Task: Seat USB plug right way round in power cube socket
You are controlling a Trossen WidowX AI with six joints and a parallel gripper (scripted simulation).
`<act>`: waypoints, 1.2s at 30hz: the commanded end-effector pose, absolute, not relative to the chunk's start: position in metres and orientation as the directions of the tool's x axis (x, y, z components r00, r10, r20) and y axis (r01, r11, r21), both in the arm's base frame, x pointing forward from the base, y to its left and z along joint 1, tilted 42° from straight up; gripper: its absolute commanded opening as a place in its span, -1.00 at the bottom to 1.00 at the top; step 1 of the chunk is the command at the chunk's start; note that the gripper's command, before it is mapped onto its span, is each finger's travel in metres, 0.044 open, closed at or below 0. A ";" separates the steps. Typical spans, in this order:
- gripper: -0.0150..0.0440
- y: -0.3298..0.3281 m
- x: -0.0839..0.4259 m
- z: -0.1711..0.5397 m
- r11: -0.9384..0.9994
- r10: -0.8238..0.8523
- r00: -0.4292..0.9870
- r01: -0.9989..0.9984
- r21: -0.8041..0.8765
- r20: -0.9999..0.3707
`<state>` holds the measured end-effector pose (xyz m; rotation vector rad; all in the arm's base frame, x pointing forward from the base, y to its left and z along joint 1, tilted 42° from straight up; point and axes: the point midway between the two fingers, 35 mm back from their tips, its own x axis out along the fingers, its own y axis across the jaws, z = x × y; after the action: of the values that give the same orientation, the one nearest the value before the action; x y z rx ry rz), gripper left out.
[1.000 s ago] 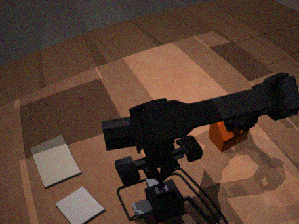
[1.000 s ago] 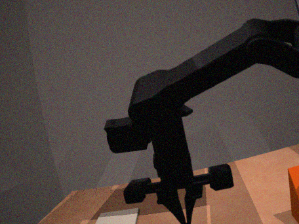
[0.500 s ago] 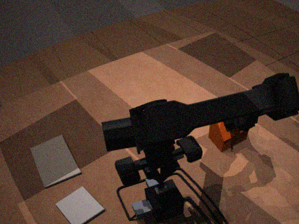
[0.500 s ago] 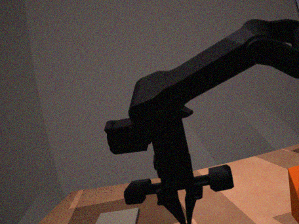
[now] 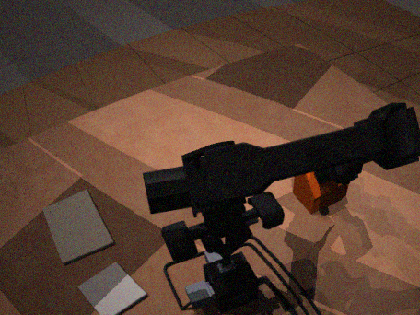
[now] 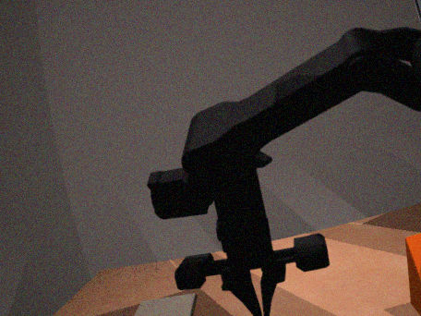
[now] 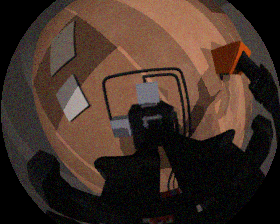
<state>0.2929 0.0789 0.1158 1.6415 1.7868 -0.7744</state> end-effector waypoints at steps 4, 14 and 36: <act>-0.49 0.079 0.293 0.115 0.069 0.656 -0.068 0.997 -0.030 -0.752; -0.49 0.080 0.293 0.114 0.069 0.656 -0.068 0.997 -0.030 -0.752; -0.49 0.082 0.293 0.112 0.069 0.656 -0.068 0.997 -0.030 -0.752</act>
<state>0.2927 0.0815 0.1126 1.6410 1.7853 -0.7751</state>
